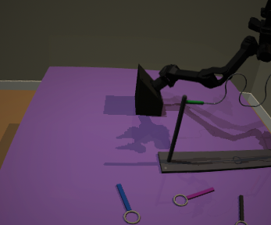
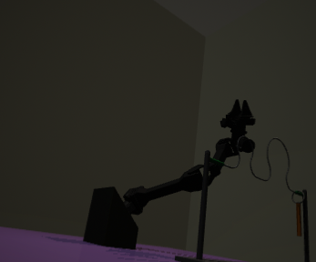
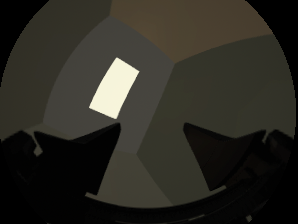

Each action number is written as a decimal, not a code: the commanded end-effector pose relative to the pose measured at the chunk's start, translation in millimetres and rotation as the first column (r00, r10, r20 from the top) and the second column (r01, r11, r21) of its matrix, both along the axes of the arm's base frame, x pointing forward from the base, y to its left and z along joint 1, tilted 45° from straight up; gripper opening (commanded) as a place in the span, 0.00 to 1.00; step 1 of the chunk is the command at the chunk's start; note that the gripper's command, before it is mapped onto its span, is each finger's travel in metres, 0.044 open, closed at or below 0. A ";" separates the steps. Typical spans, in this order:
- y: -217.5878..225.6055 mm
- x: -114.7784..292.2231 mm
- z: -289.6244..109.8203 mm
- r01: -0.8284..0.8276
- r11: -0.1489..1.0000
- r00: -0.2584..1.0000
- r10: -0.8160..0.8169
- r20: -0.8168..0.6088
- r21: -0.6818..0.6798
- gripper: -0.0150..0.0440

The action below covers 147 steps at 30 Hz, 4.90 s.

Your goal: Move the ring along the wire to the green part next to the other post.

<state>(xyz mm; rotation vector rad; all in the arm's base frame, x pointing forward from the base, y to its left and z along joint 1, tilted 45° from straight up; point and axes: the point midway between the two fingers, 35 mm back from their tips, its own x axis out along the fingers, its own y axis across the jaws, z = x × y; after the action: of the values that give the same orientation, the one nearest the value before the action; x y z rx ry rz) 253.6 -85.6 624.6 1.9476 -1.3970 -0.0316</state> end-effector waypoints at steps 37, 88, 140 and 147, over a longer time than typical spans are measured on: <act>105.4 -137.4 96.3 -0.905 0.314 0.046 0.742 0.669 -0.286 0.53; -22.7 -90.6 95.1 -0.070 -0.245 -0.205 -0.945 0.254 -0.967 0.53; 320.7 67.9 -68.5 -0.617 0.173 0.749 -0.170 -0.641 -0.768 0.53; 384.5 51.3 -113.8 -0.724 0.167 0.657 -0.126 -0.743 -0.669 0.53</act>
<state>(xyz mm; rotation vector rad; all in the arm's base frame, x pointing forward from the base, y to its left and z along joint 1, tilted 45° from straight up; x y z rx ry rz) 311.1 268.2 536.2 0.8336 -0.2365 0.3056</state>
